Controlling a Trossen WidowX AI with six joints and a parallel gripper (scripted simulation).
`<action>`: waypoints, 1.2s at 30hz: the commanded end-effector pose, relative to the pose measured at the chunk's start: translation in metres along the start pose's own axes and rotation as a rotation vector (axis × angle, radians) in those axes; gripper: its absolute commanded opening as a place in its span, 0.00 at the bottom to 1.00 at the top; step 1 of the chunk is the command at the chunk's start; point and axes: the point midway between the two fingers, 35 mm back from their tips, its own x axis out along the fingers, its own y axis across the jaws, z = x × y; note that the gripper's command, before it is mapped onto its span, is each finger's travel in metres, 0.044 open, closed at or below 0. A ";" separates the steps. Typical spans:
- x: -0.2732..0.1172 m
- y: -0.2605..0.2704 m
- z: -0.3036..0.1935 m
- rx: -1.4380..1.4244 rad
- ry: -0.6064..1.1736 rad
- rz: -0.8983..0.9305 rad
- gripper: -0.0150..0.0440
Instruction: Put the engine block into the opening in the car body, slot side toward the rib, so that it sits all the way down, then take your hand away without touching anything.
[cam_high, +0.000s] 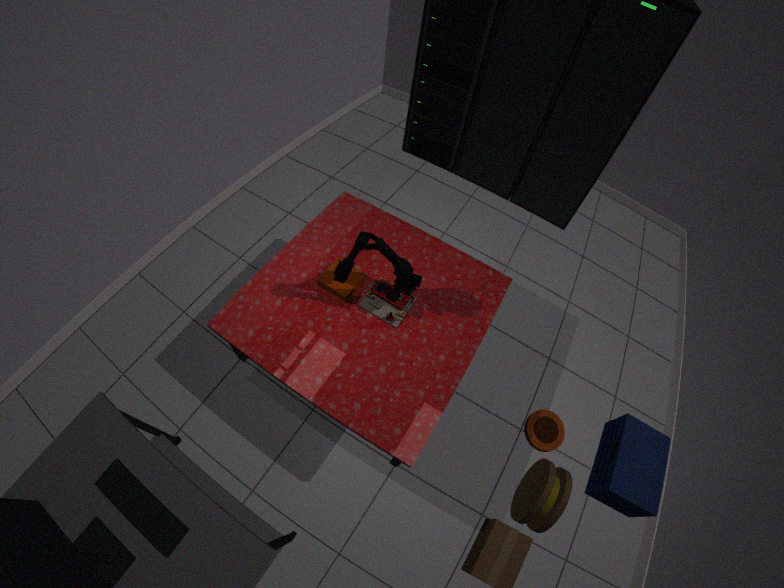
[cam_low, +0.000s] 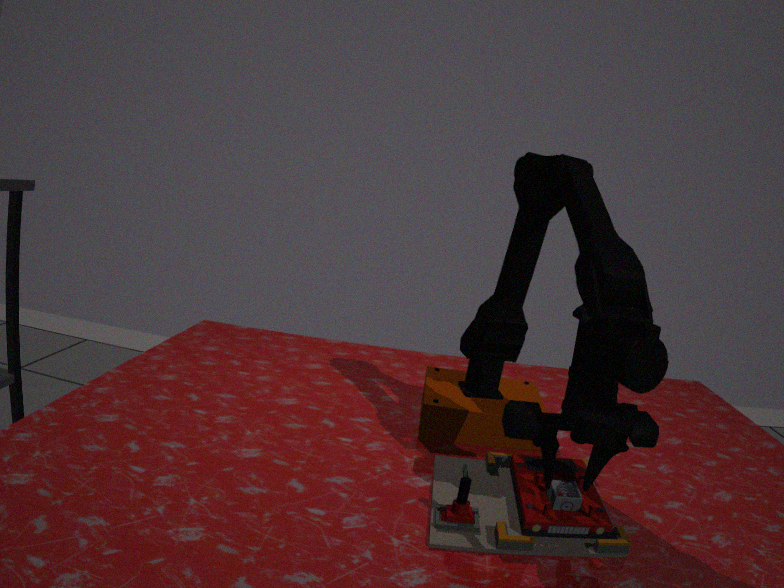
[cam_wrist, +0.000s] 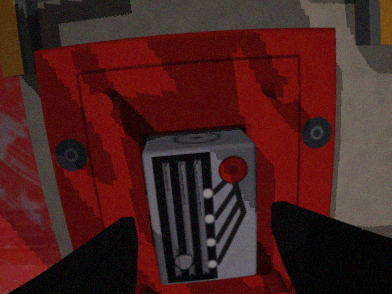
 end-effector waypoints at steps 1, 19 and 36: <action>0.000 0.000 0.000 0.000 0.000 -0.001 0.79; -0.003 0.000 0.000 0.000 0.000 -0.002 1.00; -0.014 0.000 0.001 0.002 -0.002 -0.005 0.69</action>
